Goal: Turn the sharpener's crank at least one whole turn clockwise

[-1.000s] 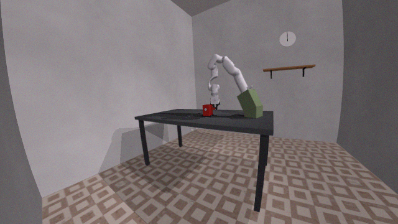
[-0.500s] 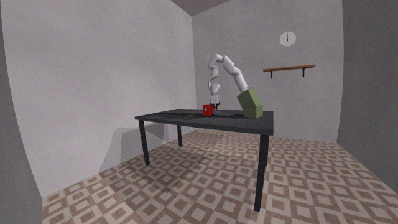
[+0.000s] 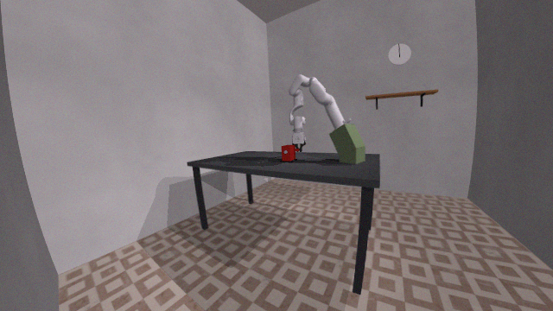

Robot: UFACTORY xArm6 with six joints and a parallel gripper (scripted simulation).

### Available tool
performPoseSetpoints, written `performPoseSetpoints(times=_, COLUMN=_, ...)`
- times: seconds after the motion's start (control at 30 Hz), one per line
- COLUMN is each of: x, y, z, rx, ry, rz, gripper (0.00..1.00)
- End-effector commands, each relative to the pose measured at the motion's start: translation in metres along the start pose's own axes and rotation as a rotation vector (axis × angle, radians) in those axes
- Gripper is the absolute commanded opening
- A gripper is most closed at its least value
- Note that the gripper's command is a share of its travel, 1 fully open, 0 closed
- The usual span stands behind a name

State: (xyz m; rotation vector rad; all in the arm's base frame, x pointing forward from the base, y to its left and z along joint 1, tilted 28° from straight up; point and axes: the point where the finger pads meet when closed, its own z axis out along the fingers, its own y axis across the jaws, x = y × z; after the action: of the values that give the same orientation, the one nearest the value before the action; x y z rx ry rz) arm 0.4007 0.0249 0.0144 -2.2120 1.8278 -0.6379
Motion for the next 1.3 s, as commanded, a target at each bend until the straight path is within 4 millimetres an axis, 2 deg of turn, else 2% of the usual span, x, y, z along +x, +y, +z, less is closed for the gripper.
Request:
performPoseSetpoints(times=0.0, x=0.000, y=-0.001, z=-0.004, rx=0.002, ry=0.000, rz=0.000, gripper=0.00)
performPoseSetpoints(times=0.77, x=0.000, y=-0.014, z=-0.034, rx=0.002, ry=0.000, rz=0.000, gripper=0.00)
performPoseSetpoints(times=1.27, x=0.000, y=-0.038, z=-0.050, rx=0.002, ry=0.000, rz=0.000, gripper=0.00)
